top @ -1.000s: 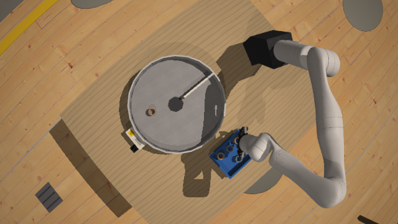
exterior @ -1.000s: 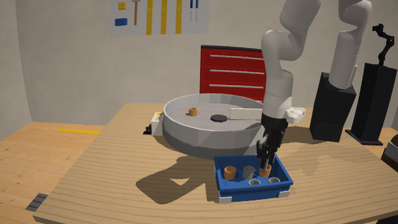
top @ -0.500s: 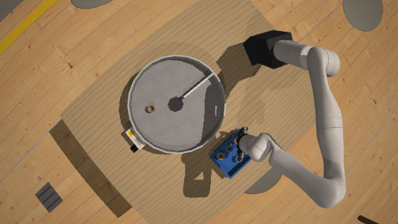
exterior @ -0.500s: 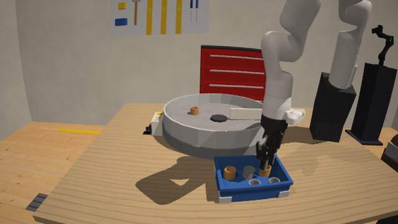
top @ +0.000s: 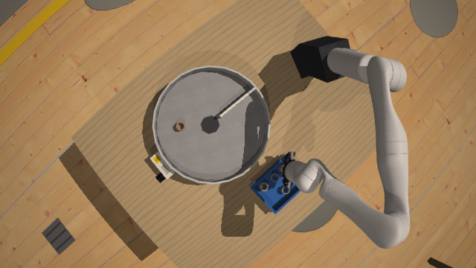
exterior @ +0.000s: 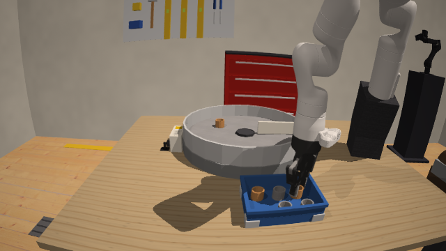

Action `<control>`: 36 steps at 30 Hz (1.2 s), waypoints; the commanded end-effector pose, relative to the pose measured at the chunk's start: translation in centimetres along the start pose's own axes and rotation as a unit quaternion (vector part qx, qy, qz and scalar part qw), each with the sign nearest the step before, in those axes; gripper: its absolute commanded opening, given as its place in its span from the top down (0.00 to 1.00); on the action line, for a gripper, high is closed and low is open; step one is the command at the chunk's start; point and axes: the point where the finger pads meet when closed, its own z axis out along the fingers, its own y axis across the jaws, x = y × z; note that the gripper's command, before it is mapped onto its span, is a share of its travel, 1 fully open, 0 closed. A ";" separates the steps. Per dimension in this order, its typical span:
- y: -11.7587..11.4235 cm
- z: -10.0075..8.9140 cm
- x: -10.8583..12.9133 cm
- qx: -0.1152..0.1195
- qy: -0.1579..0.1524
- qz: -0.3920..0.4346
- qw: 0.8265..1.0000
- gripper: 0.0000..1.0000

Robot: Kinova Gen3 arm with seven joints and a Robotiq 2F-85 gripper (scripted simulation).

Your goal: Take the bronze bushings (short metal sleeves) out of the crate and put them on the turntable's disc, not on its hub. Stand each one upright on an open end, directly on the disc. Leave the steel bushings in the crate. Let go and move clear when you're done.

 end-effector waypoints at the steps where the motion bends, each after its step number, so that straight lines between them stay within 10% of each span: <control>1: -0.1 0.0 -0.1 0.001 0.000 0.000 1.000 0.61; 33: -0.1 0.0 -0.1 0.001 0.000 0.000 1.000 0.61; 34: -0.1 0.0 -0.1 0.001 0.000 0.000 1.000 1.00; 36: -0.1 0.0 -0.1 0.001 0.000 0.000 1.000 1.00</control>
